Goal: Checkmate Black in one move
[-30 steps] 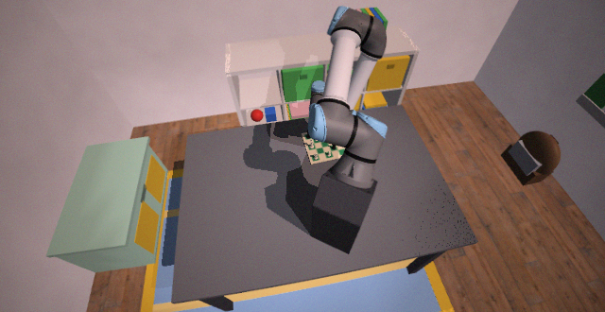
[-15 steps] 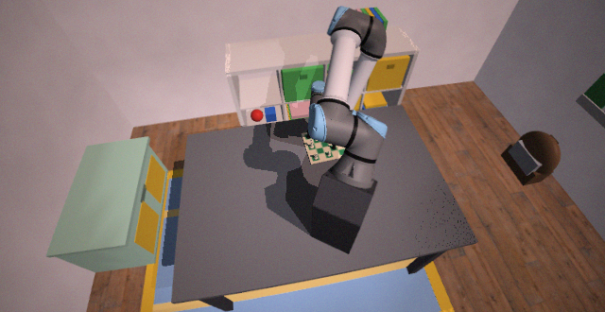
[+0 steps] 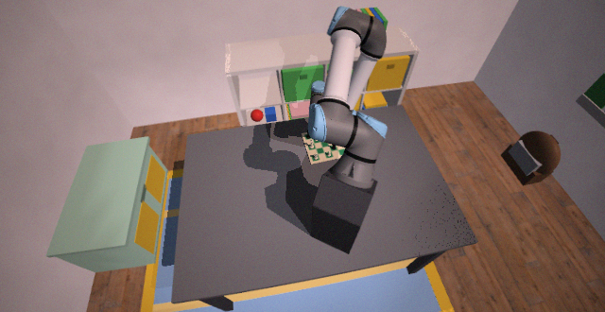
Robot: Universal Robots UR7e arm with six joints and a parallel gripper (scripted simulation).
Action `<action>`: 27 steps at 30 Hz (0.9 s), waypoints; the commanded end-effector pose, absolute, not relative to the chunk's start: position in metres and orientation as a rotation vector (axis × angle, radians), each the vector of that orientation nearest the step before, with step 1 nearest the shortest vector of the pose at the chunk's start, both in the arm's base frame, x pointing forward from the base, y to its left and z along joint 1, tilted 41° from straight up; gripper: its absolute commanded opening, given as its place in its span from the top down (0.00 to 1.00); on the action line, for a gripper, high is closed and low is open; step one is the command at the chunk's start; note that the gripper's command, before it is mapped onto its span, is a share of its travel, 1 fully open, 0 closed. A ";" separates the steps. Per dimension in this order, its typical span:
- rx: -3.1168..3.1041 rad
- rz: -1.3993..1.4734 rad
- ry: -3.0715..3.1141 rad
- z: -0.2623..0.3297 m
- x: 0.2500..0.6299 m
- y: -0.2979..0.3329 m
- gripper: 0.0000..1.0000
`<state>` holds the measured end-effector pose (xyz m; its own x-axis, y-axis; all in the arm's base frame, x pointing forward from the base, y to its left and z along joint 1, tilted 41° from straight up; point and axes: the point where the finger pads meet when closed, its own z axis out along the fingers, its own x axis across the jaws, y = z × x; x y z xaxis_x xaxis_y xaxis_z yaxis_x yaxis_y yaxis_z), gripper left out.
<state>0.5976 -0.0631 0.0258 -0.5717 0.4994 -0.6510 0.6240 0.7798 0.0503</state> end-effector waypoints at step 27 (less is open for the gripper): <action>0.830 -0.241 2.298 0.026 0.598 -0.063 0.27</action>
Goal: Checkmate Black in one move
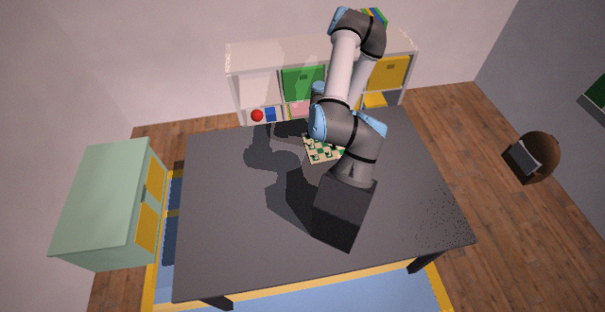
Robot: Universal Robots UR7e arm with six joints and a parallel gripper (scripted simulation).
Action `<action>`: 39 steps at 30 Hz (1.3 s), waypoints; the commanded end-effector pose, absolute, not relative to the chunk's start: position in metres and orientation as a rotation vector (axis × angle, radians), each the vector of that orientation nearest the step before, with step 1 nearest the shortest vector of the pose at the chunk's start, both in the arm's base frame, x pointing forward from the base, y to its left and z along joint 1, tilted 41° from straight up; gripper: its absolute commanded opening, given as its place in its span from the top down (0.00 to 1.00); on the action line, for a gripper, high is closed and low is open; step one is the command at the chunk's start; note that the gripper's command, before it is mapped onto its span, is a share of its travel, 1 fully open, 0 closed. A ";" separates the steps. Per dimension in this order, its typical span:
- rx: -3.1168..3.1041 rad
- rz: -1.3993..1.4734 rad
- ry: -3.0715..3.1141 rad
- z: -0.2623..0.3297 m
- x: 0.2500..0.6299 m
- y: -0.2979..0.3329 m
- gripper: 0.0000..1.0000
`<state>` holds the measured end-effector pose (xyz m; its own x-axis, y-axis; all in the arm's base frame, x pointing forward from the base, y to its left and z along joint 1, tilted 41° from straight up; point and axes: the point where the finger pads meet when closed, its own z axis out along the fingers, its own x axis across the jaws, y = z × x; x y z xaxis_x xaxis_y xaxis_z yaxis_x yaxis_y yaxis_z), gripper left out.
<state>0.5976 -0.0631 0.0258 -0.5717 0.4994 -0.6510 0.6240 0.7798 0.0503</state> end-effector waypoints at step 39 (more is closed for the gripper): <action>0.830 -0.241 2.298 0.094 0.550 -0.029 0.27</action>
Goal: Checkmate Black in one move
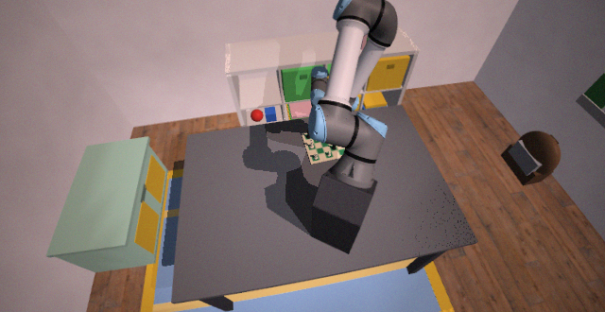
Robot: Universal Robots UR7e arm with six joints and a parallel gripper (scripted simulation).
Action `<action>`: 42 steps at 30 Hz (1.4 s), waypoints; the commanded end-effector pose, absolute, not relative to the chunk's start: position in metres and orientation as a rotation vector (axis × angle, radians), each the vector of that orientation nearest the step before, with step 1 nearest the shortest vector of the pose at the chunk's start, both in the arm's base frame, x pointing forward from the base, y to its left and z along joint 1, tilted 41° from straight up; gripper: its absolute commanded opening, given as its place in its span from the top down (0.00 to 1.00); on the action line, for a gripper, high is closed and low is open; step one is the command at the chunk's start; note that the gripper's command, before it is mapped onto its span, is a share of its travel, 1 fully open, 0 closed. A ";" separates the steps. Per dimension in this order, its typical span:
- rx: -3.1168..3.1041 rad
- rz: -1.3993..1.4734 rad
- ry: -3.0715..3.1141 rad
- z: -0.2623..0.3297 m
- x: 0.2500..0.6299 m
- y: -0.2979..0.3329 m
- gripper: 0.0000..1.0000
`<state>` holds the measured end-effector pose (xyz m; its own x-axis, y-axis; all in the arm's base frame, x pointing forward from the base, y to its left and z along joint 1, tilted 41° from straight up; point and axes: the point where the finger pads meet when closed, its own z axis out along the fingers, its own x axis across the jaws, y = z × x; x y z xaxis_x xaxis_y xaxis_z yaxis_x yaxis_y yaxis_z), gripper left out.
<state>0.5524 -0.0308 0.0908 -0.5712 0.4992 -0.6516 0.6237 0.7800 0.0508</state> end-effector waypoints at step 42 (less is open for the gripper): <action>0.830 -0.241 2.298 0.130 0.524 -0.011 0.00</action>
